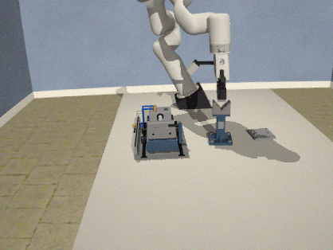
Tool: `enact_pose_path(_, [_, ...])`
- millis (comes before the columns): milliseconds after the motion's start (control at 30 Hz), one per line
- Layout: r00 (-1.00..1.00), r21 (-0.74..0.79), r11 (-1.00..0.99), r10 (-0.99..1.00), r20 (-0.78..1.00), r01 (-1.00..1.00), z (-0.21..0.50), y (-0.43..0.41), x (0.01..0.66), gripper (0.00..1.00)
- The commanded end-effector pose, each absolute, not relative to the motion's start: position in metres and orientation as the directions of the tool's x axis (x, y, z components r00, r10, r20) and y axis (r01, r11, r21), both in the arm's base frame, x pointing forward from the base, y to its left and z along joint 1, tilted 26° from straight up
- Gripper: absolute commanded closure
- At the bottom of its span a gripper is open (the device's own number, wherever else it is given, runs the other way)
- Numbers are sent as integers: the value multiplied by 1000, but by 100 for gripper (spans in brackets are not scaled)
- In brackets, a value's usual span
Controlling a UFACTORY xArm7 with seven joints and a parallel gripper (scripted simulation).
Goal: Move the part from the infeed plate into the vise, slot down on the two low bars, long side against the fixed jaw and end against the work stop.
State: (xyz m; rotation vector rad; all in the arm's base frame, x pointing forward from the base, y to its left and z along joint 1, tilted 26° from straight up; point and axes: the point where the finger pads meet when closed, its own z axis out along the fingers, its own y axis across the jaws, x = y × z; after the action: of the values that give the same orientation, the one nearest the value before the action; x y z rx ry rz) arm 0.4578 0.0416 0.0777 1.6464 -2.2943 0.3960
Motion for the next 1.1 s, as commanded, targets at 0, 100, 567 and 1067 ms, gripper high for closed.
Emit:
enact_pose_path(0, [-308,-57,308,-885,351,-950,79,42,459,100])
enact_pose_path(100, [-309,-57,308,-895,322,-950,79,42,459,100])
enact_pose_path(567, [-313,-56,308,-934,171,-950,80,40,458,100])
enact_pose_path(1067, [-309,-57,308,-951,12,-950,80,39,458,100])
